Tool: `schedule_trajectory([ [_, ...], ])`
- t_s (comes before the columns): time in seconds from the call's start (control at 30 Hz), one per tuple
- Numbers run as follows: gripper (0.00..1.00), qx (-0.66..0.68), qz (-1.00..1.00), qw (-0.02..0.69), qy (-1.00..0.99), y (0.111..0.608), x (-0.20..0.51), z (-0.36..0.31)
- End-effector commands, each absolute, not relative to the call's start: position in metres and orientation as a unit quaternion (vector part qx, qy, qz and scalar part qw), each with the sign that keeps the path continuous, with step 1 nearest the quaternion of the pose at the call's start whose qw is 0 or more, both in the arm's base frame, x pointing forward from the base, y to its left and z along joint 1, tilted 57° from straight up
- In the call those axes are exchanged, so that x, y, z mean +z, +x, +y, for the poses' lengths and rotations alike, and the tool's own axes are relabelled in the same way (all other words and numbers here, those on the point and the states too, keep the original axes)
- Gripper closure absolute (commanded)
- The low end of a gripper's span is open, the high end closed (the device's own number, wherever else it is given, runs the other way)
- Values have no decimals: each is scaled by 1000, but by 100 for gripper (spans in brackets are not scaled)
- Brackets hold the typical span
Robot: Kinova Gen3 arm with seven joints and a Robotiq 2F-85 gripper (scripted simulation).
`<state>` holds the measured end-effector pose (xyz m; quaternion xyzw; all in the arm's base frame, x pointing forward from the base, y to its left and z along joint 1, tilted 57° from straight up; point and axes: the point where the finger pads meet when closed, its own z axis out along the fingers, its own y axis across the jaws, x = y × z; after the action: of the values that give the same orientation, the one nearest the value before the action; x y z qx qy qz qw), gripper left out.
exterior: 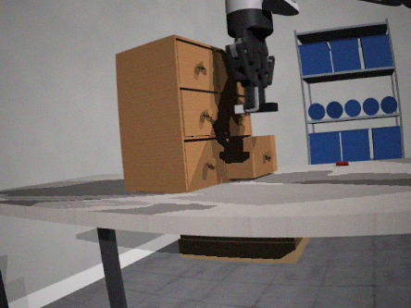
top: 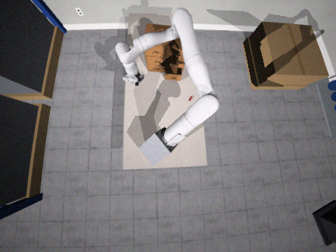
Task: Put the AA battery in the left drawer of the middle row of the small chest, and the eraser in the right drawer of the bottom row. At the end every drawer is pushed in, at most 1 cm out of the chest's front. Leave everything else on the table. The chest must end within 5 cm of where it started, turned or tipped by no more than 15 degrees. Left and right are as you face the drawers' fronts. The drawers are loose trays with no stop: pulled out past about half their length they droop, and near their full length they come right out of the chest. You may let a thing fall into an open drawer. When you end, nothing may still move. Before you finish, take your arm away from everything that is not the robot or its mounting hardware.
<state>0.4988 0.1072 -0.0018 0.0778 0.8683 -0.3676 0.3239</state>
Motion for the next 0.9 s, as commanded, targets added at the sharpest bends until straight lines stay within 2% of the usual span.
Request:
schedule_trajectory([
  [0.0, 81, -368, 867, 328, 73, 497, -3, 109],
  [0.87, 81, -374, 830, 413, 36, 496, -5, 108],
])
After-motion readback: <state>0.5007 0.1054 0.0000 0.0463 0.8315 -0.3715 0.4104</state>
